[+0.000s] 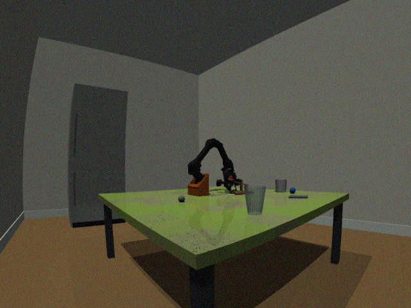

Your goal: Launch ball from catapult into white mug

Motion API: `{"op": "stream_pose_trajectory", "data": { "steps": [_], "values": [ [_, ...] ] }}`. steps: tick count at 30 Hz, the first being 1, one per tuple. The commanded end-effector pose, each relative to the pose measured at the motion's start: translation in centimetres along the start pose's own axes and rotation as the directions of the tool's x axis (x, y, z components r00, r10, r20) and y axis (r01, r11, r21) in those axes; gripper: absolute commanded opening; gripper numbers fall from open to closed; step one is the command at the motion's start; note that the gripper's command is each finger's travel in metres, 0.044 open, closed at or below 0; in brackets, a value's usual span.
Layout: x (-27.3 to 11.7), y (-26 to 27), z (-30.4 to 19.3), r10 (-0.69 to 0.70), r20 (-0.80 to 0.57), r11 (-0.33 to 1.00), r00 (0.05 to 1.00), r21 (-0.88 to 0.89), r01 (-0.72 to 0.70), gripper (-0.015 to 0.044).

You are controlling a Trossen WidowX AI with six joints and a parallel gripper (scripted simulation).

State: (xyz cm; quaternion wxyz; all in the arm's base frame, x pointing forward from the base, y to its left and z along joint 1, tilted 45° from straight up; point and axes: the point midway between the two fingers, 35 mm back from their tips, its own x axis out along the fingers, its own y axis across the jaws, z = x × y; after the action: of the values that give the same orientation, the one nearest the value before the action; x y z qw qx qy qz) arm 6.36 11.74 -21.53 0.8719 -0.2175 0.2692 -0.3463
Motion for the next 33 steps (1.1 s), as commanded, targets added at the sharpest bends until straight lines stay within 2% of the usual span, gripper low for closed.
{"op": "stream_pose_trajectory", "data": {
  "steps": [1, 4, 10, 13, 14, 21, 29, 30, 33],
  "values": [
    [0.6, -0.4, -0.3, -0.005, -0.007, 1.0, 1.0, -0.012, 0.005, 0.0],
    [-1.7, 0.2, 0.2, -0.003, -0.008, 1.0, 1.0, -0.01, 0.003, 0.0],
    [-11.6, 0.6, 2.9, 0.002, -0.006, 1.0, 1.0, -0.004, -0.002, 0.0],
    [-12.9, 0.4, 3.4, 0.003, -0.005, 1.0, 1.0, -0.003, -0.003, 0.0],
    [-11.1, 0.9, 2.7, 0.013, -0.006, 1.0, 1.0, -0.013, -0.013, 0.0026],
    [-12.0, 4.1, 2.7, 0.045, -0.138, 0.983, 0.989, -0.171, -0.069, 0.021],
    [-13.2, 8.6, 3.4, 0.11, -0.29, 0.916, 0.951, -0.341, -0.21, 0.042],
    [-13.4, 9.1, 3.6, 0.12, -0.308, 0.905, 0.944, -0.358, -0.231, 0.044],
    [-13.8, 10.9, 4.2, 0.15, -0.356, 0.864, 0.922, -0.406, -0.298, 0.044]
  ]
}}
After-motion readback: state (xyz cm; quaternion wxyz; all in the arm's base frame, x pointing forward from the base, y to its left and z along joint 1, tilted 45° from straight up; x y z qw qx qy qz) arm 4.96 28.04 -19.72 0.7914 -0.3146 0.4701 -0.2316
